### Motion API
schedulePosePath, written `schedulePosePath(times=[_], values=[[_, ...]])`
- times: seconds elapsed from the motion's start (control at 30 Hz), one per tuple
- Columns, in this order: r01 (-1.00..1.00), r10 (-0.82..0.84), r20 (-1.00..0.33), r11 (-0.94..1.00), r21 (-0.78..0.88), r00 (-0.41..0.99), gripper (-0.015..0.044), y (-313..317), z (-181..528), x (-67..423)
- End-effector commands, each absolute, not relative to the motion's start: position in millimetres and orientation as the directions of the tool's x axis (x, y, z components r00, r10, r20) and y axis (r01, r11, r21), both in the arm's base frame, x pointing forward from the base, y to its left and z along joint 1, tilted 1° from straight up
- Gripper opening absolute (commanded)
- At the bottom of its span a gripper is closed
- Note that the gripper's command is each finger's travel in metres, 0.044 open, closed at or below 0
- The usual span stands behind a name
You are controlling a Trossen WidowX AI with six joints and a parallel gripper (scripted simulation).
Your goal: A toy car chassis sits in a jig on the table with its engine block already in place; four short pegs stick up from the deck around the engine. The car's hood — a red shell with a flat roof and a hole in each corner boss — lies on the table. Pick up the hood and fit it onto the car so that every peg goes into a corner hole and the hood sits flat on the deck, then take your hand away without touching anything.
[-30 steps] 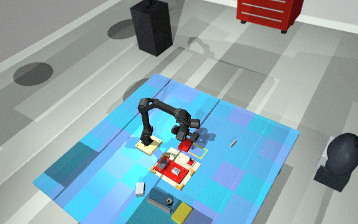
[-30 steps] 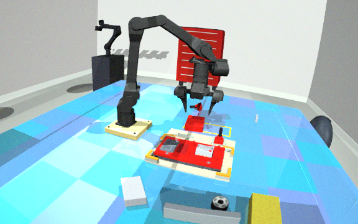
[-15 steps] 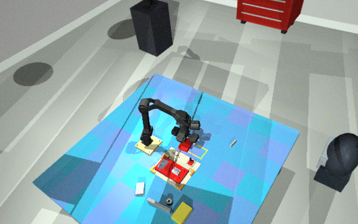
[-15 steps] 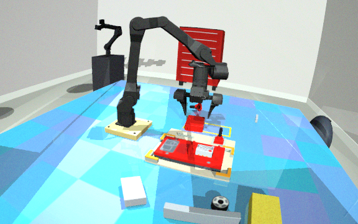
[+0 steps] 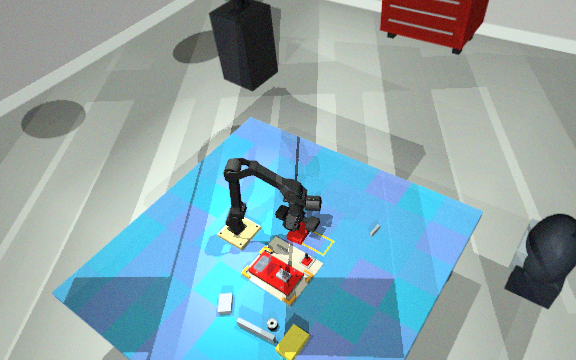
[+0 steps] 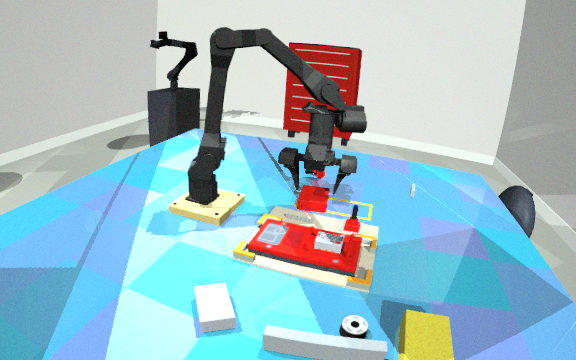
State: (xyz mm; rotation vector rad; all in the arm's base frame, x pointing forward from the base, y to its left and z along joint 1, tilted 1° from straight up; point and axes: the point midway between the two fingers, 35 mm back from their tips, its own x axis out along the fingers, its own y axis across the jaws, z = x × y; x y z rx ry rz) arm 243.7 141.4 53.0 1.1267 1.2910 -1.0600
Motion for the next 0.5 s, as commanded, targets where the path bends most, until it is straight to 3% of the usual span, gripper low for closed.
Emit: schedulePosePath(times=[0.0,0.47], values=[[0.988,0.036,-0.999,0.156,0.017,0.011,0.0440,141.1,49.9,242.7],[0.988,0.036,-0.999,0.156,0.017,0.011,0.0440,141.4,43.3,242.9]])
